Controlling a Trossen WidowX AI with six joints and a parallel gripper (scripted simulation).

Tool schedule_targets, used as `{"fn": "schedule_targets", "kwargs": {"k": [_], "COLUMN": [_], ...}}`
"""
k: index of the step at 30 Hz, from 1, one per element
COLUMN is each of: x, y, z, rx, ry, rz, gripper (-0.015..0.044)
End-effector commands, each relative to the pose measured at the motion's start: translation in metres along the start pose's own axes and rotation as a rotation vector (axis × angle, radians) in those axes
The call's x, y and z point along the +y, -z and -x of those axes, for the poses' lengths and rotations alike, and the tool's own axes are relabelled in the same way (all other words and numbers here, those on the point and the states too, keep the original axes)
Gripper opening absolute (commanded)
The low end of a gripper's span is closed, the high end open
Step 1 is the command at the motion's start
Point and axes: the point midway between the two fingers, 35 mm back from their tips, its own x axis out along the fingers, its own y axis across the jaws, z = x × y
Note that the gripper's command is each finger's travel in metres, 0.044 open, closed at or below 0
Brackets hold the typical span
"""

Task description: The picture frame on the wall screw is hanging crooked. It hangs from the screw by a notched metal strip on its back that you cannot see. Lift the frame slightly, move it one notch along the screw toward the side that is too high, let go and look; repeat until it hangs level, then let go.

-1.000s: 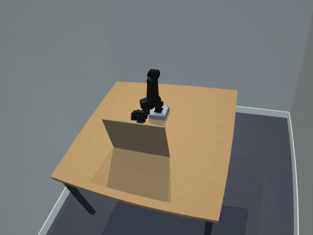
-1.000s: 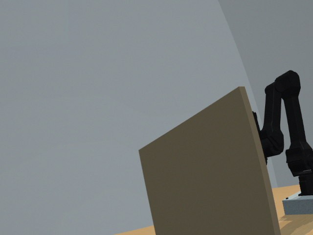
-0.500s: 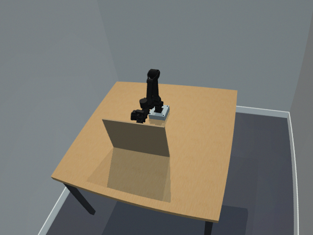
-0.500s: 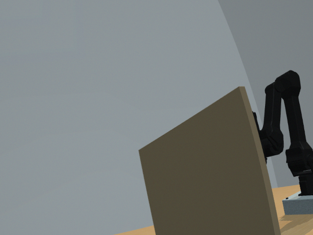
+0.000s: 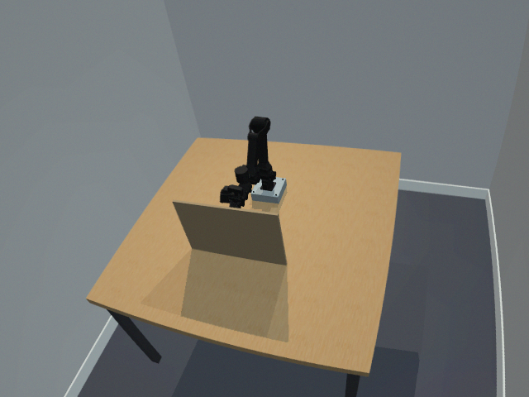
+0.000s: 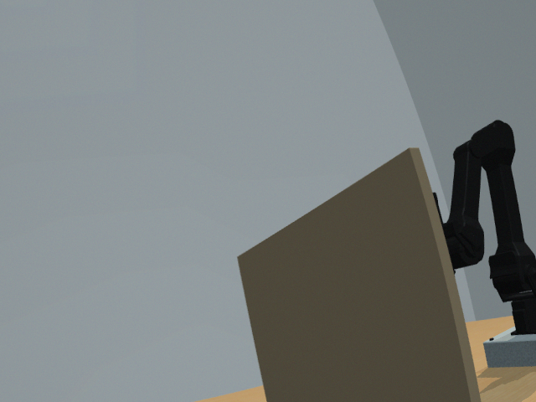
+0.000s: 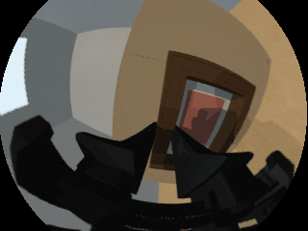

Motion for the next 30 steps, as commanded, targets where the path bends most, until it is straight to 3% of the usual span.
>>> {"fn": "schedule_targets", "kwargs": {"k": [1,30], "x": [0.0029,-0.0036], "y": [0.0004,0.0007], "z": [-0.0003,-0.0004], "rx": [0.004,0.004], "ry": [-0.008,-0.008], "rz": [-0.004,-0.004], "gripper": [0.0000,0.0000]}}
